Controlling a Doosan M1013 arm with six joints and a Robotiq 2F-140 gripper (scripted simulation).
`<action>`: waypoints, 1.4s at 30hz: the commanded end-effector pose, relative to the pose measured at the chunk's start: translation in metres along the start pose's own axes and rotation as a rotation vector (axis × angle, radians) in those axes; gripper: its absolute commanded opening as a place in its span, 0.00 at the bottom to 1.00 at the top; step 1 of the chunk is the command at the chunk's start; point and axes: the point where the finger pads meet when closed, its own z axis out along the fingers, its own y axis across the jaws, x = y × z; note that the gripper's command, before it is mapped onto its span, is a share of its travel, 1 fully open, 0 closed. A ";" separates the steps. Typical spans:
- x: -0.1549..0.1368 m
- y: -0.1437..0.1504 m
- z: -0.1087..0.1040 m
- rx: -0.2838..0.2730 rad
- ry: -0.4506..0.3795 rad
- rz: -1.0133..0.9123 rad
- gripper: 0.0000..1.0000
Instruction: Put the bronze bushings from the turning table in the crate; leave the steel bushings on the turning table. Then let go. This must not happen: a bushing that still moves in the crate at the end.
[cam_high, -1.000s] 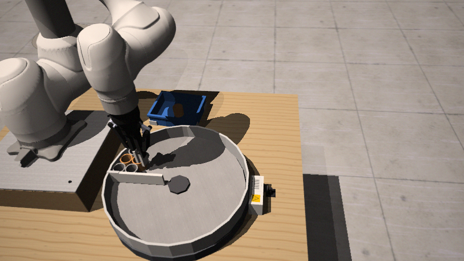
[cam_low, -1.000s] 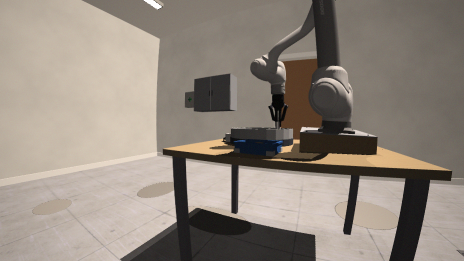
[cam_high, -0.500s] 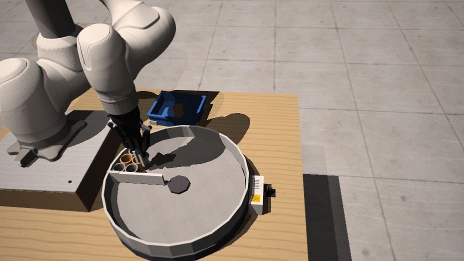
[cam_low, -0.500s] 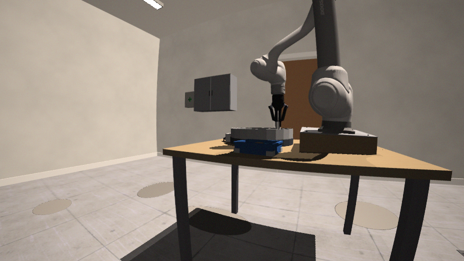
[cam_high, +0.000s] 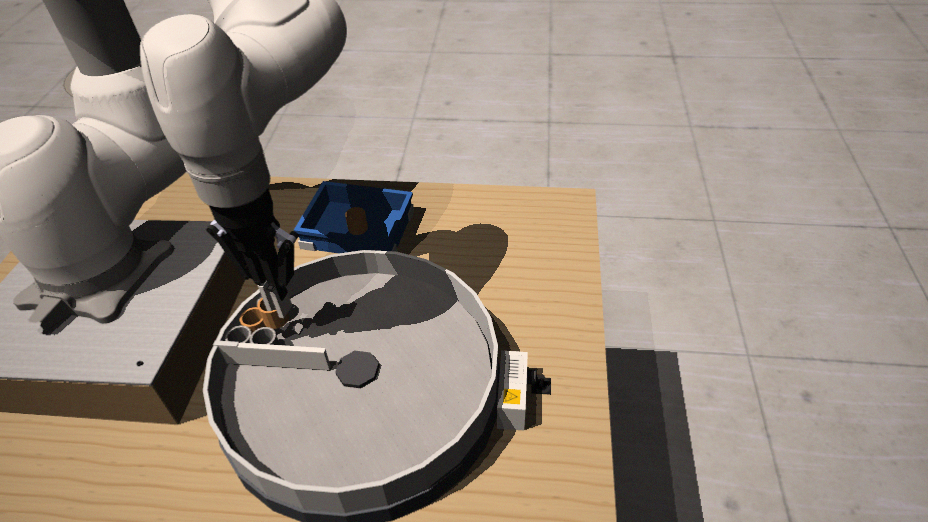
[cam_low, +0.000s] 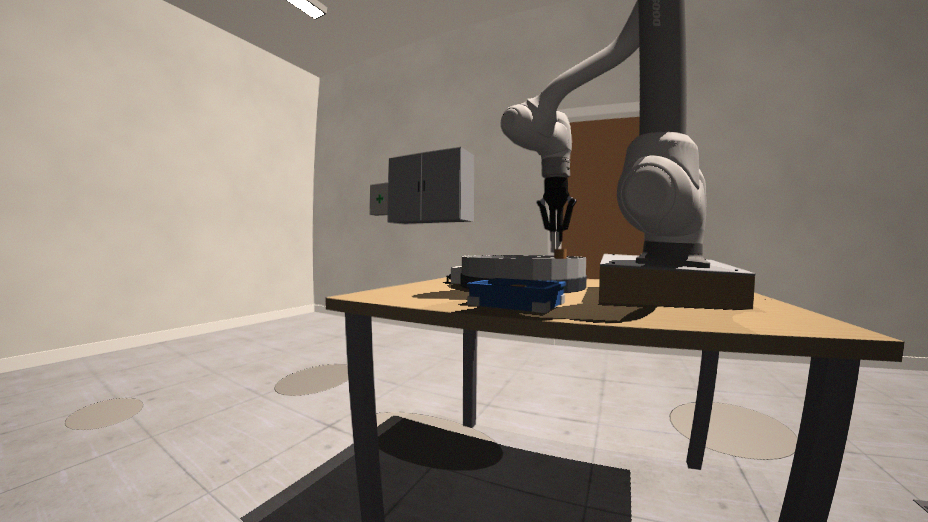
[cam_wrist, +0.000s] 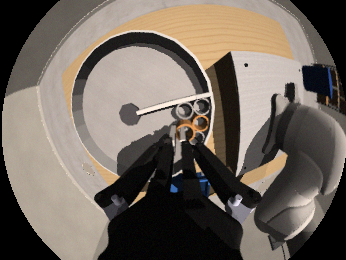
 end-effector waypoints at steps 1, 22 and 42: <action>0.000 0.000 -0.005 -0.001 0.000 0.000 0.00; 0.000 0.000 -0.042 -0.001 0.000 0.000 0.00; 0.000 0.000 -0.042 -0.001 0.000 0.000 0.00</action>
